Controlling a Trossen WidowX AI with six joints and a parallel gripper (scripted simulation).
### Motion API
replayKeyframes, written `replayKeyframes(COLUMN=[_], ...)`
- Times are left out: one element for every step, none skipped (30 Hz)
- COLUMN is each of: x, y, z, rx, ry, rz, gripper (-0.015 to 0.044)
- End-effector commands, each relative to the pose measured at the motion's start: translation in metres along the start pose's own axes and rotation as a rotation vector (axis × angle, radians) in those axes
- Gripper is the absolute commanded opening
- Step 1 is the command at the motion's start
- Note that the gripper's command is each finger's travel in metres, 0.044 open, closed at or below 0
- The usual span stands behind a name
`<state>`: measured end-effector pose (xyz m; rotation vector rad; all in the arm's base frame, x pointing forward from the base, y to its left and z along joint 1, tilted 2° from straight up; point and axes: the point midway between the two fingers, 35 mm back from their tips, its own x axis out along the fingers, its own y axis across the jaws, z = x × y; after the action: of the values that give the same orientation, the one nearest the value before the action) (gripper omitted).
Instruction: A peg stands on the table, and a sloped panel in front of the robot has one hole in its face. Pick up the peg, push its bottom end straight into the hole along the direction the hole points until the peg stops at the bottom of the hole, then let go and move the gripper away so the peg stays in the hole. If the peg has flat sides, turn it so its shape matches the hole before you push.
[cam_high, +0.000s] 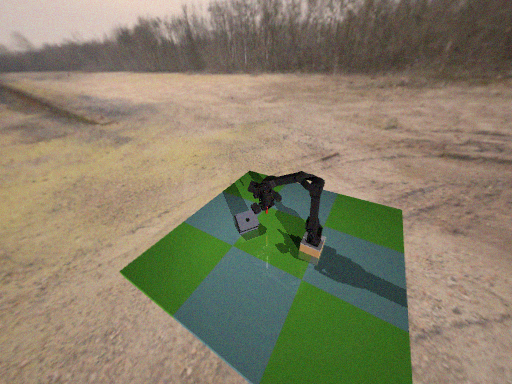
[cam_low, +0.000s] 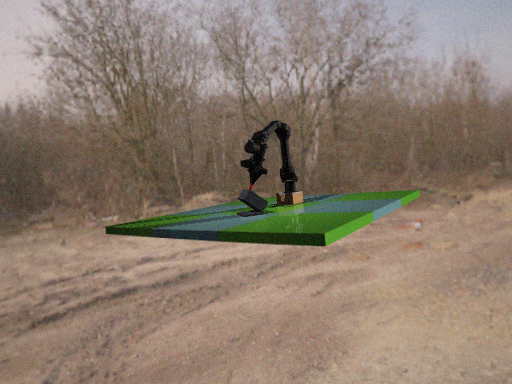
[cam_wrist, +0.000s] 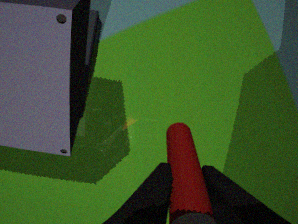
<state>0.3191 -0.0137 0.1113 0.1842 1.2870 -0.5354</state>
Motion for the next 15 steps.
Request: replayKeyframes(x=[-0.003, -0.003, -0.004, -0.005, -0.005, -0.006, -0.006, -0.007, -0.008, -0.008, -0.009, -0.01, -0.01, -0.011, -0.011], y=[0.004, 0.005, 0.007, 0.008, 0.009, 0.01, 0.011, 0.012, 0.013, 0.015, 0.016, 0.017, 0.018, 0.019, 0.02], z=[0.0, 0.0, 0.0, 0.0, 0.0, 0.0, -0.001, -0.001, -0.001, -0.001, -0.001, -0.001, -0.002, -0.002, -0.002], rx=[0.0, -0.001, -0.002, -0.004, -0.005, -0.007, -0.008, -0.01, -0.011, -0.012, -0.014, -0.015, -0.016, -0.018, -0.019], ry=[-0.02, -0.023, -0.027, -0.031, -0.034, -0.038, -0.042, -0.045, -0.049, -0.053, -0.056, -0.06, -0.064, -0.067, -0.071], rz=[-0.002, -0.002, -0.002, -0.002, -0.002, -0.002, -0.003, -0.003, -0.003, -0.003, -0.003, -0.003, -0.002, -0.002, -0.002], gripper=[0.0, 0.0, 0.0, 0.0, 0.0, 0.0, 0.0, 0.0, 0.0, 0.0, 0.0, 0.0, 0.0, 0.0, 0.0])
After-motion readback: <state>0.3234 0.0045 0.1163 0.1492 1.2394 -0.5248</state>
